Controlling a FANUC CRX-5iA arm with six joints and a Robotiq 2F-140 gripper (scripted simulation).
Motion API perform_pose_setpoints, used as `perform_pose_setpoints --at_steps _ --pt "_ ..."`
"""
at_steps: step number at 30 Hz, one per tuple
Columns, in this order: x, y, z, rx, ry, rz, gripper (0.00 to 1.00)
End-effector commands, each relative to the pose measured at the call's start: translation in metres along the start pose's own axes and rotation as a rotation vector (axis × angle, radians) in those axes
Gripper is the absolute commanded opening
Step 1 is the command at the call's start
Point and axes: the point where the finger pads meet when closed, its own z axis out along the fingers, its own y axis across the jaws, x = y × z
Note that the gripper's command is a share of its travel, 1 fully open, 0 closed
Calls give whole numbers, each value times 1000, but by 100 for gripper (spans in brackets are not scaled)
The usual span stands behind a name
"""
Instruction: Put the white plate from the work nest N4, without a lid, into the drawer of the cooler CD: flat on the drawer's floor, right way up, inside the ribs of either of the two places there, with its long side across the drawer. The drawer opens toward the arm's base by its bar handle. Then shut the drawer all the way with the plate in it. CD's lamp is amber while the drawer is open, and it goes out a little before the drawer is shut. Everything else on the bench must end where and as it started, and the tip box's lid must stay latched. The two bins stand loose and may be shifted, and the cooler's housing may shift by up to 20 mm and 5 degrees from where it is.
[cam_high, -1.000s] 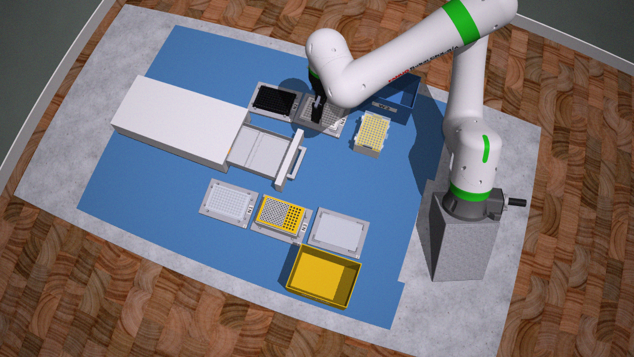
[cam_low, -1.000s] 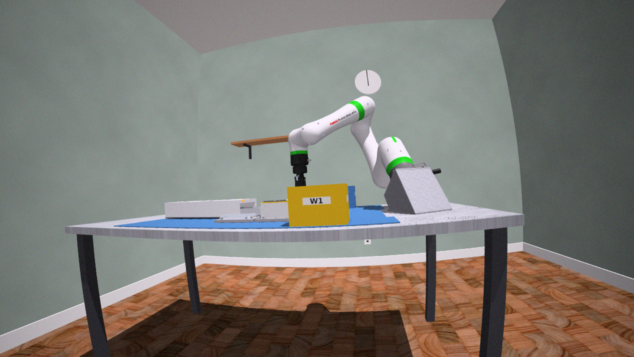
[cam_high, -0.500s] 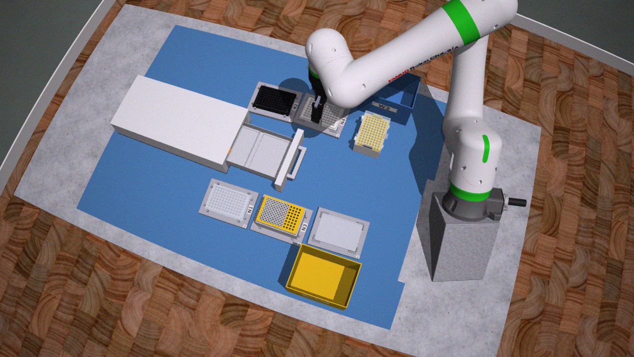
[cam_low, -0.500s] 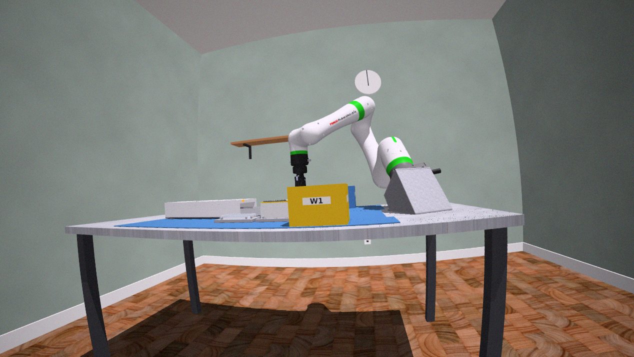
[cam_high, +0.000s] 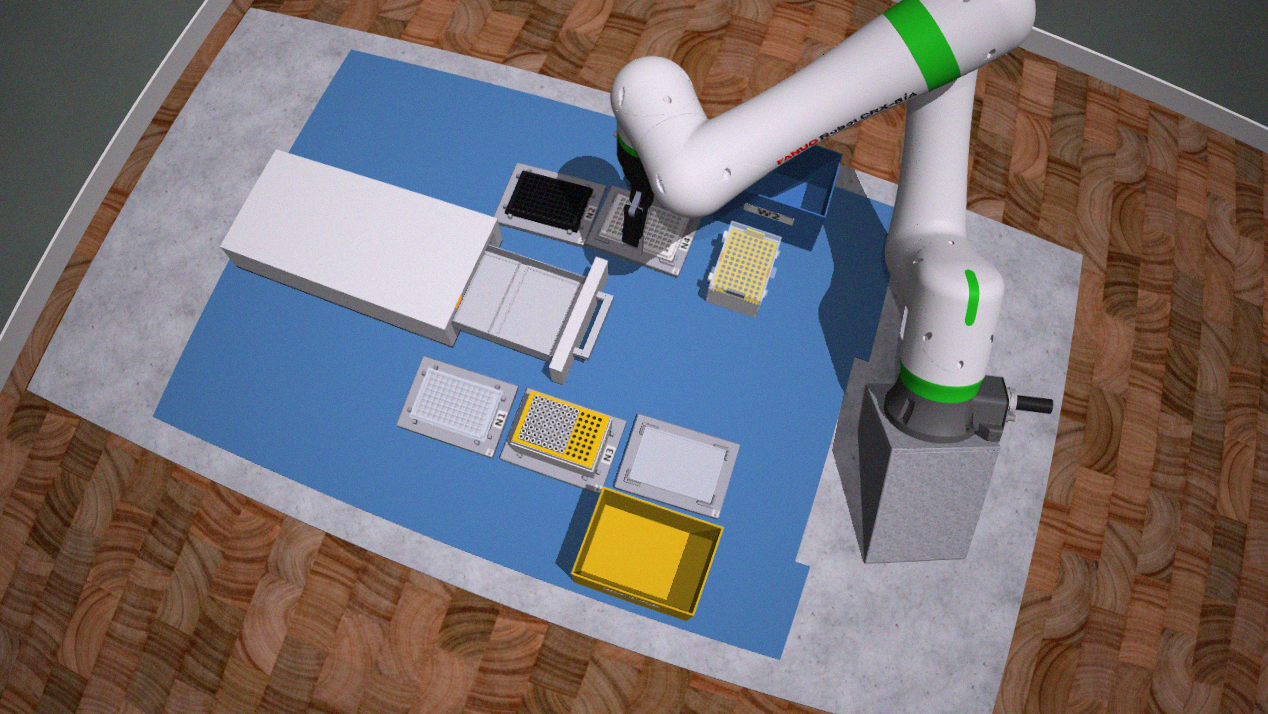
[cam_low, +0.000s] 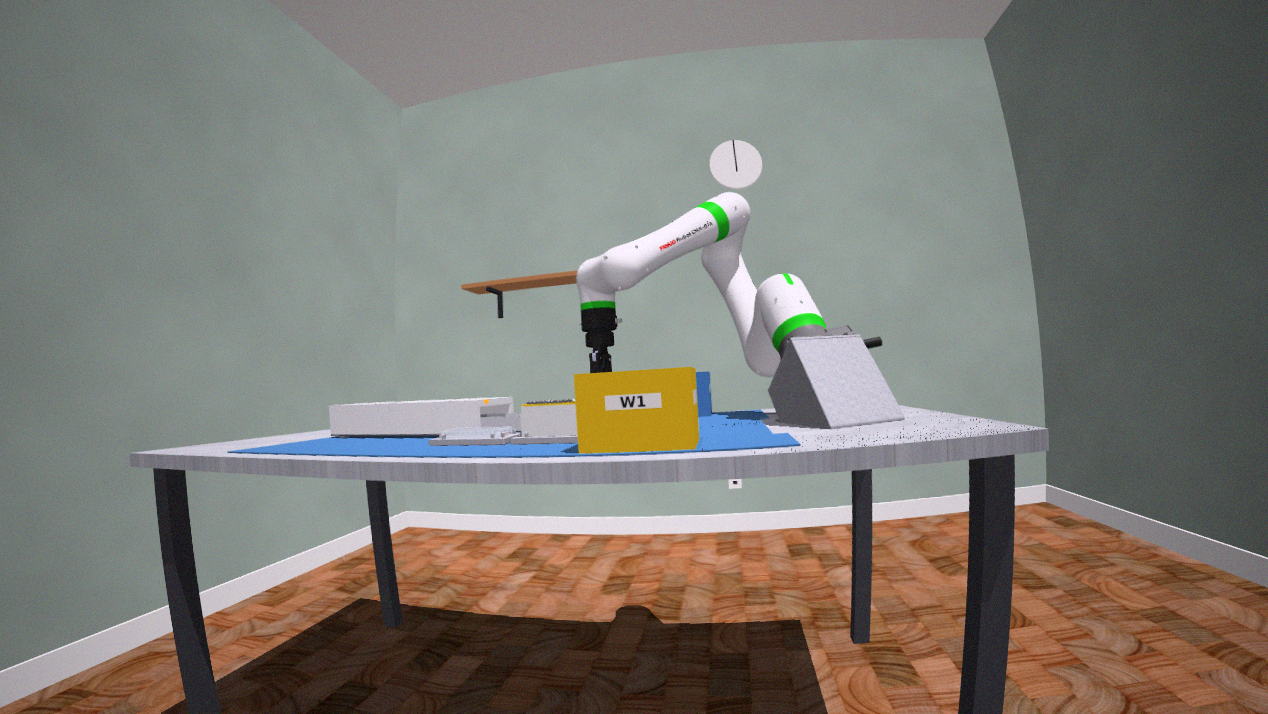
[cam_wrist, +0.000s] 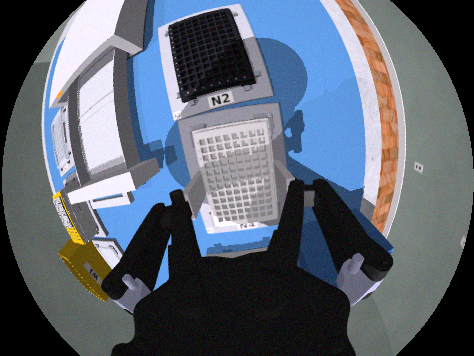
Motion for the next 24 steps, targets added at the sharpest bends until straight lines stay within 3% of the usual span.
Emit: perform_pose_setpoints --at_steps 1,24 --pt "0 0 -1 0 0 0 0" --pt "0 0 -8 0 0 0 0"
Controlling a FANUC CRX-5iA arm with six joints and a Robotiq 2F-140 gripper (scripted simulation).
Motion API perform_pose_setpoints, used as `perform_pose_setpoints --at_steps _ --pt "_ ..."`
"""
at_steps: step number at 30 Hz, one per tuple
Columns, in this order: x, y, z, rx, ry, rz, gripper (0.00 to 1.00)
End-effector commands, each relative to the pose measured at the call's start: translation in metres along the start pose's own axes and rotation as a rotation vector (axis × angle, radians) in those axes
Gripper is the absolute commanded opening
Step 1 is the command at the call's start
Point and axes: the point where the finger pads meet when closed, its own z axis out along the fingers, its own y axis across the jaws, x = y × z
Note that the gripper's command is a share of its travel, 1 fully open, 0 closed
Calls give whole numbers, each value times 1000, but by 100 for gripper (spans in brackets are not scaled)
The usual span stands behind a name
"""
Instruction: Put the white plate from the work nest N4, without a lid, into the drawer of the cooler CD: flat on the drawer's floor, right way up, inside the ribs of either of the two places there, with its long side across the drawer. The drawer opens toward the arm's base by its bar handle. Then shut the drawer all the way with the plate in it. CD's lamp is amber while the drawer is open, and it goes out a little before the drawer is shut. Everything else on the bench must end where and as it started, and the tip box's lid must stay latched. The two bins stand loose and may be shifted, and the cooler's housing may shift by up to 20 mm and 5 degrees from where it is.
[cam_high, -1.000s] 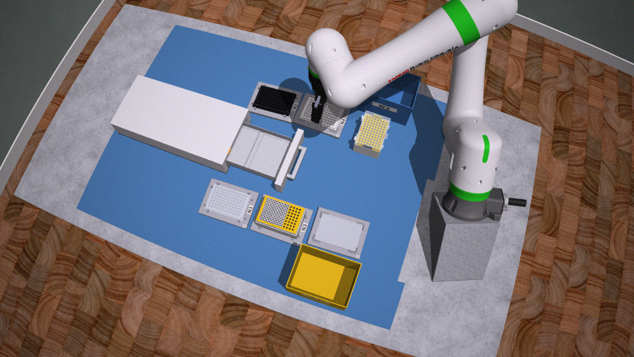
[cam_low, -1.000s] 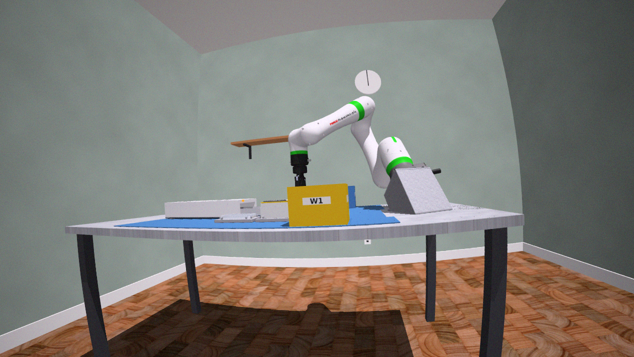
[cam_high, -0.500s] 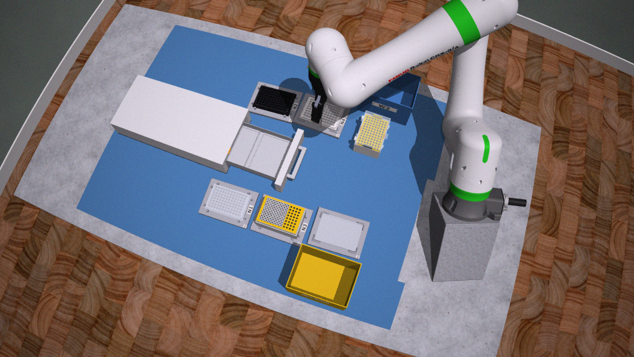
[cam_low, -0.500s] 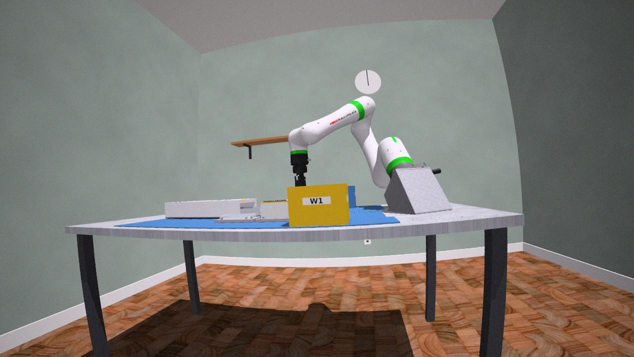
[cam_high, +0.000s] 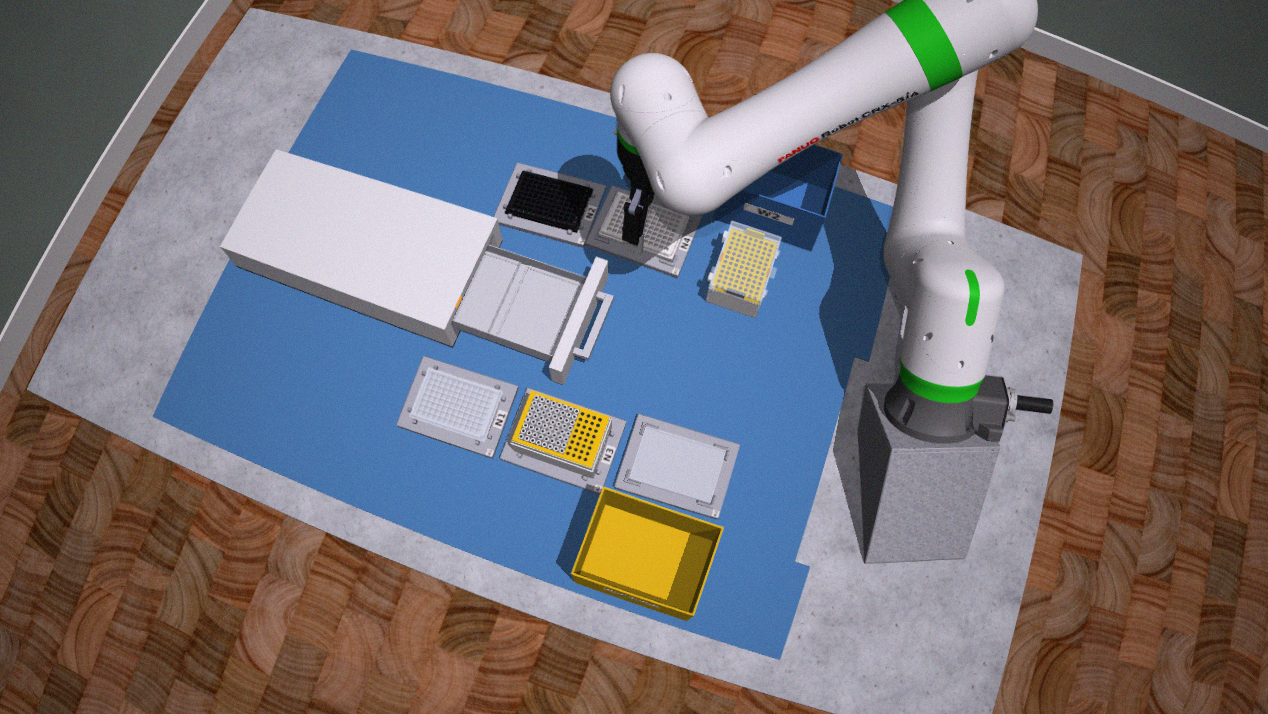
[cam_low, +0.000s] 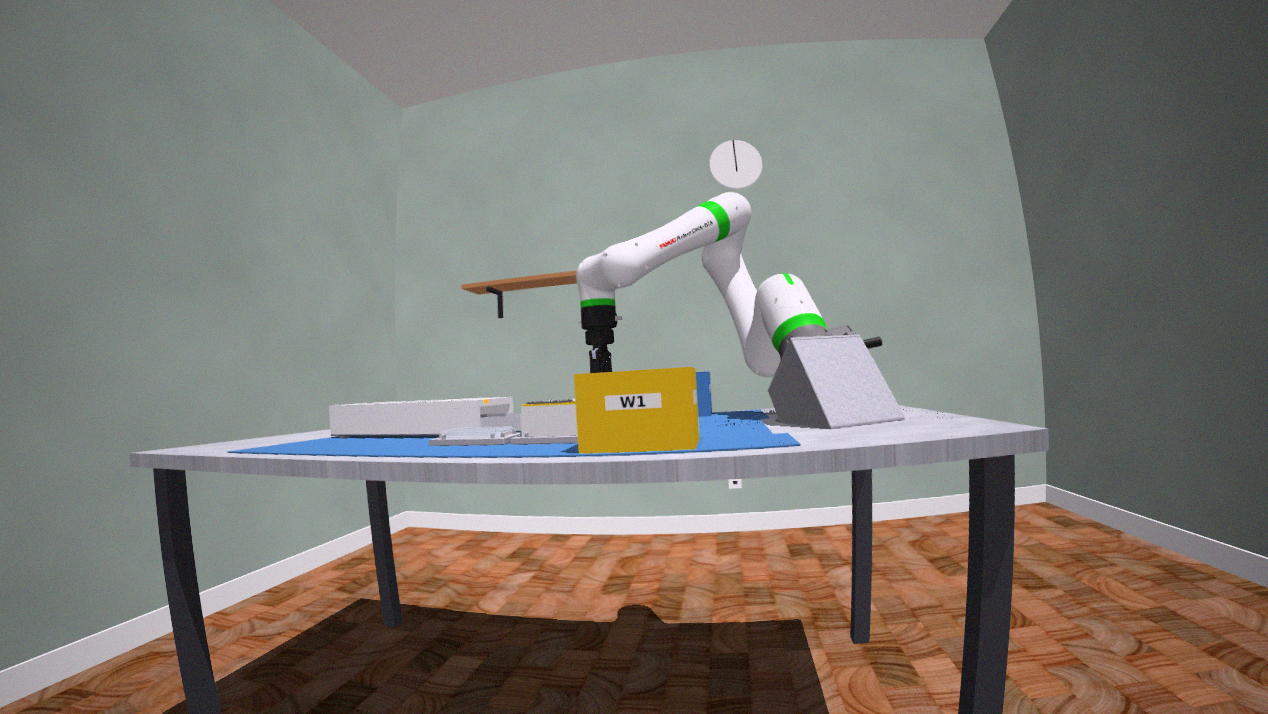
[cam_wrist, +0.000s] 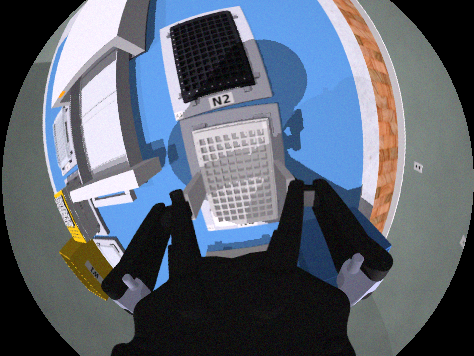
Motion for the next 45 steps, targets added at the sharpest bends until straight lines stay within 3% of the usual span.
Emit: perform_pose_setpoints --at_steps 1,9,45 --pt "0 0 -2 0 0 0 0" --pt "0 0 -4 0 0 0 0" --pt "0 0 -46 0 0 0 0"
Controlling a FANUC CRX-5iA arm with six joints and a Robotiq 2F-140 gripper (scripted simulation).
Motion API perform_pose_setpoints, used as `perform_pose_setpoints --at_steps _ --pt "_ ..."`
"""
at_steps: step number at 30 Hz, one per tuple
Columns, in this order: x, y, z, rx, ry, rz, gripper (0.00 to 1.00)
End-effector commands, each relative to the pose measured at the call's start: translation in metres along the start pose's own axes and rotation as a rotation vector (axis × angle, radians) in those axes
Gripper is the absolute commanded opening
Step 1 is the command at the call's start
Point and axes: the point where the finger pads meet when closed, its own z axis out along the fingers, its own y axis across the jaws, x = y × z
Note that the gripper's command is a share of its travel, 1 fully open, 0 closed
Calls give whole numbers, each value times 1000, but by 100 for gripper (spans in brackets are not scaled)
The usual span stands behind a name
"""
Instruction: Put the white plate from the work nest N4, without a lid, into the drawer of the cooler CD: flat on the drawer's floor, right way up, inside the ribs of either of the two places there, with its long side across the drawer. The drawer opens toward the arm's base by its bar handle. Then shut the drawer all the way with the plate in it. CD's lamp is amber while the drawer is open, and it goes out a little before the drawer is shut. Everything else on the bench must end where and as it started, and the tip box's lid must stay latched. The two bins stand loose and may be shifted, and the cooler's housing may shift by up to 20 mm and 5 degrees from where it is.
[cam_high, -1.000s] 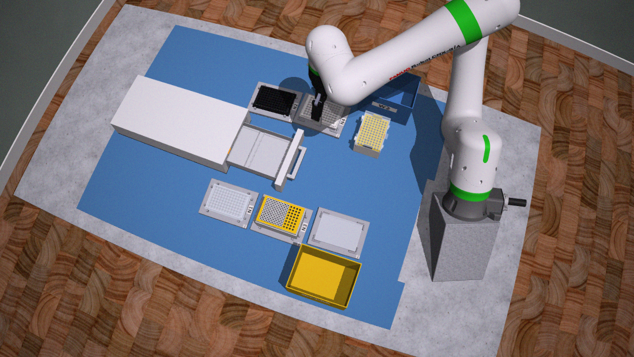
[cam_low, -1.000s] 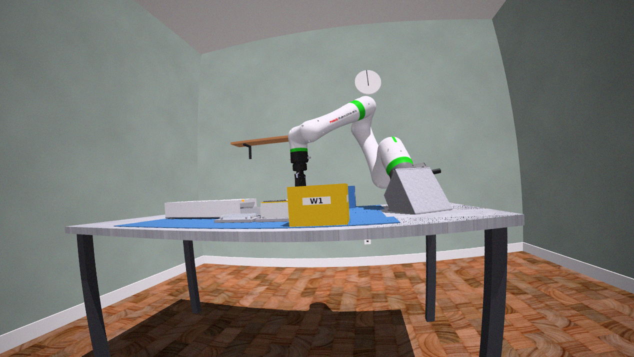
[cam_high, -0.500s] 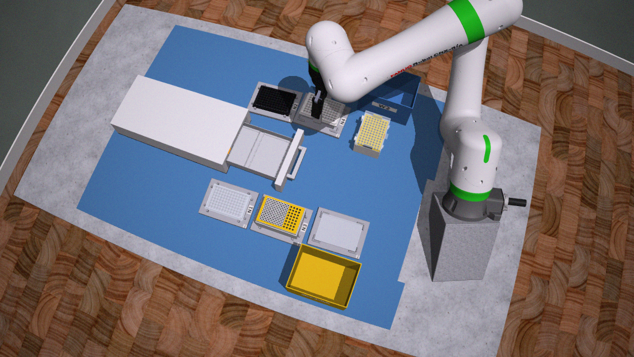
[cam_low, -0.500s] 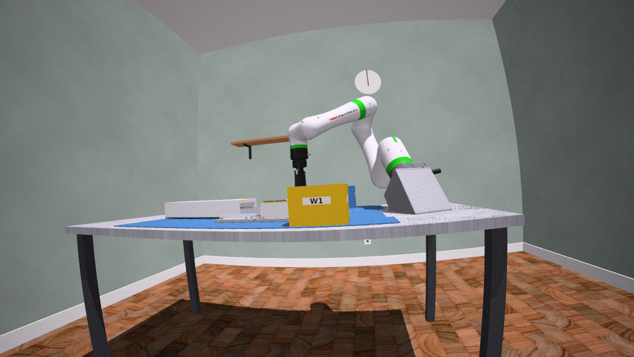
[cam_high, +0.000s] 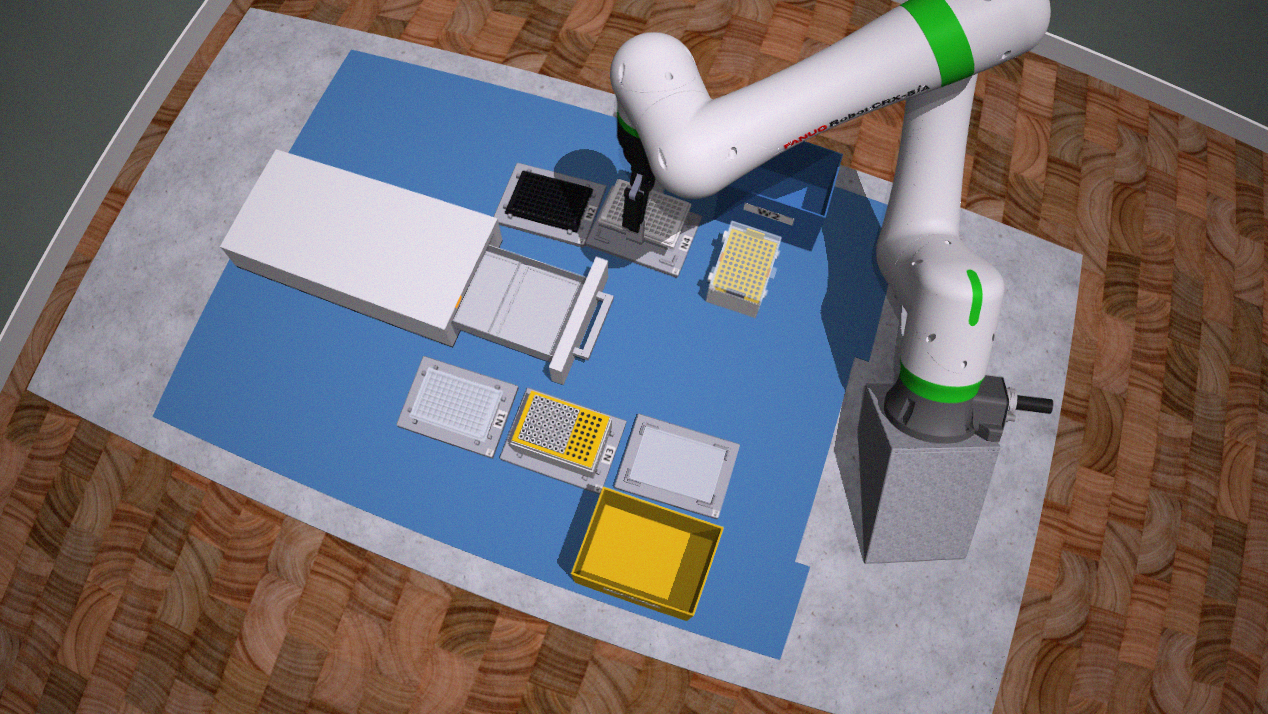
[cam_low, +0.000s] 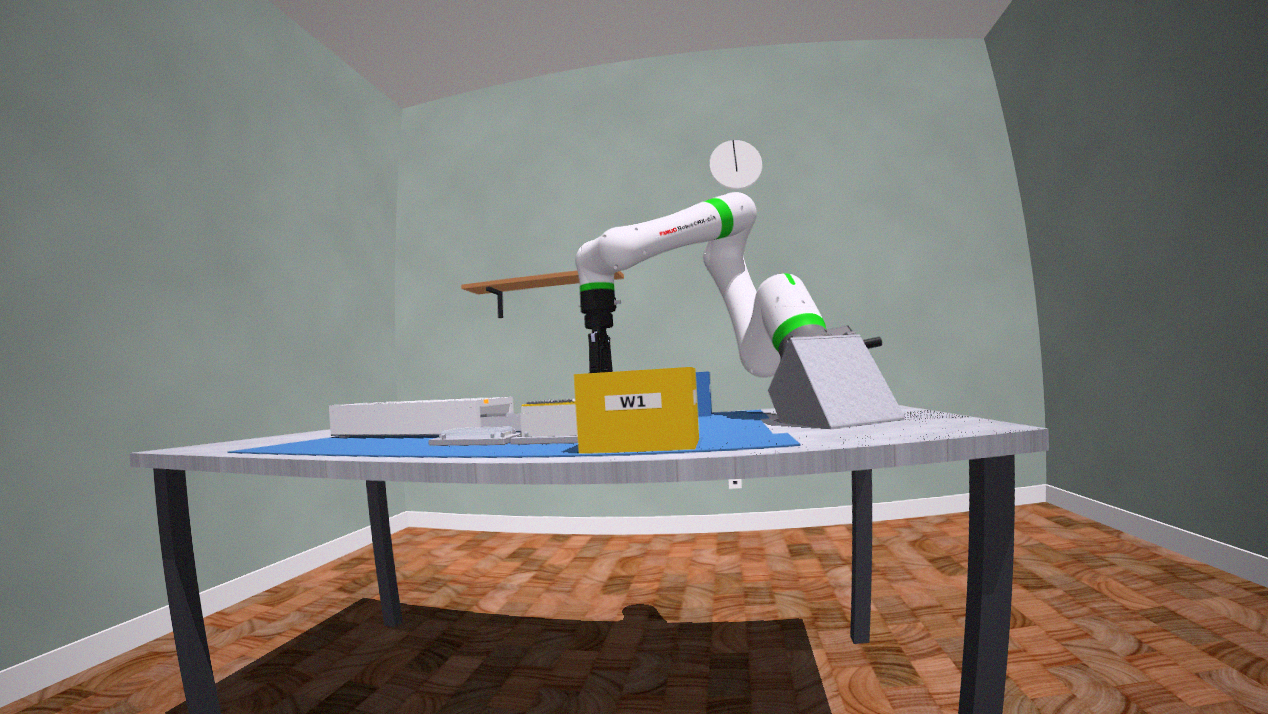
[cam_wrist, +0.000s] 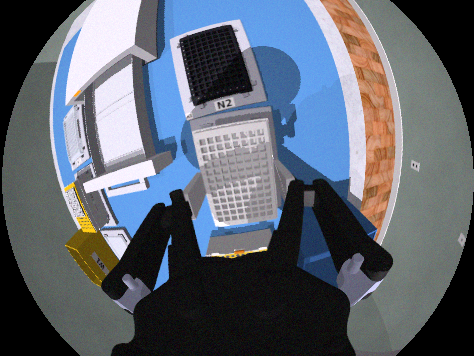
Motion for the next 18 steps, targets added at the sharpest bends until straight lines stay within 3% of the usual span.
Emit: perform_pose_setpoints --at_steps 1,18 --pt "0 0 -5 0 0 0 0" --pt "0 0 -25 0 0 0 0"
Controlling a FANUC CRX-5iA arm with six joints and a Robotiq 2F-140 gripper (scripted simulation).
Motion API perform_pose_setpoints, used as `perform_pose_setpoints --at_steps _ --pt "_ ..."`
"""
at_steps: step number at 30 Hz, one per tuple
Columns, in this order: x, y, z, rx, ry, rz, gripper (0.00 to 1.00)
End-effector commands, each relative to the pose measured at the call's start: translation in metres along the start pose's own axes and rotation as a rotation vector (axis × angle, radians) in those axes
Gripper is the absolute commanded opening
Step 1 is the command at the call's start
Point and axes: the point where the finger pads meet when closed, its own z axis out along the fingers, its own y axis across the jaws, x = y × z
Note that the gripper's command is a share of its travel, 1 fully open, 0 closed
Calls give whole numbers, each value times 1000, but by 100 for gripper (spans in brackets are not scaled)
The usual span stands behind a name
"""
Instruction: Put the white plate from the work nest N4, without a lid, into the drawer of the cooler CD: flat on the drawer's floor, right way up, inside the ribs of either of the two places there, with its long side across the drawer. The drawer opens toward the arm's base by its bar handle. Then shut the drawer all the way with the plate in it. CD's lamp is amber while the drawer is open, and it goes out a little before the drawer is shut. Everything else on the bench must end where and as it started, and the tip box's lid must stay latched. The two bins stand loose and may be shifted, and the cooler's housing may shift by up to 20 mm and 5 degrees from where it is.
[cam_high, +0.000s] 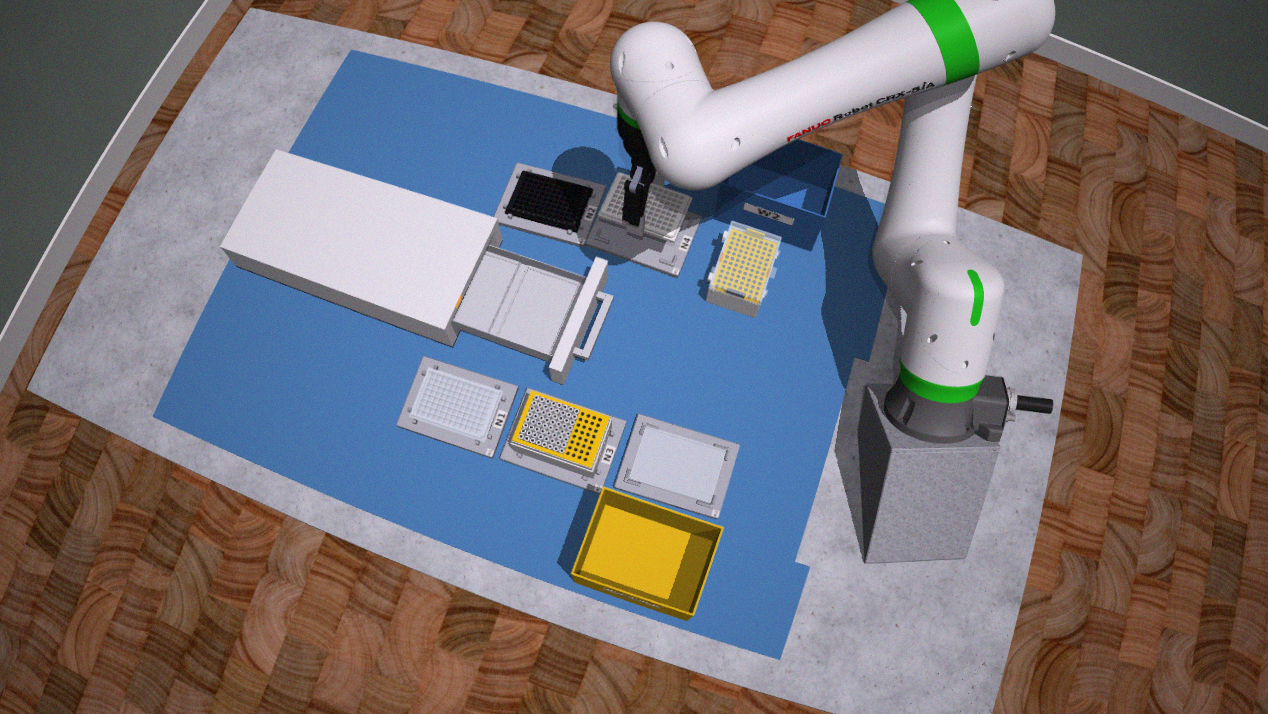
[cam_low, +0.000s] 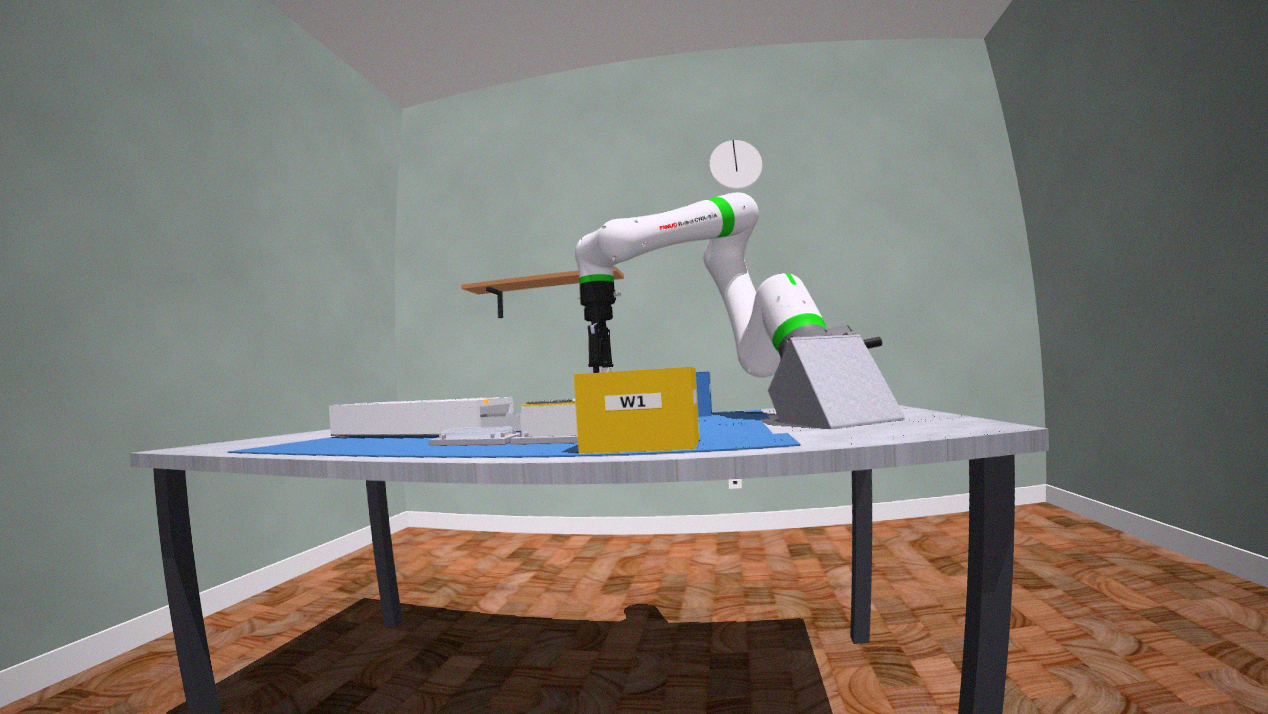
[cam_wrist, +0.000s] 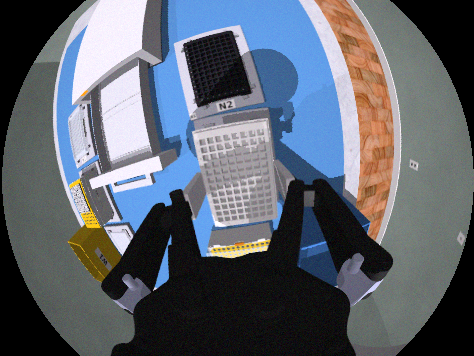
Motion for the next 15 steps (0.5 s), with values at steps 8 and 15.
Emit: perform_pose_setpoints --at_steps 8,15 --pt "0 0 -14 0 0 0 0" --pt "0 0 -21 0 0 0 0"
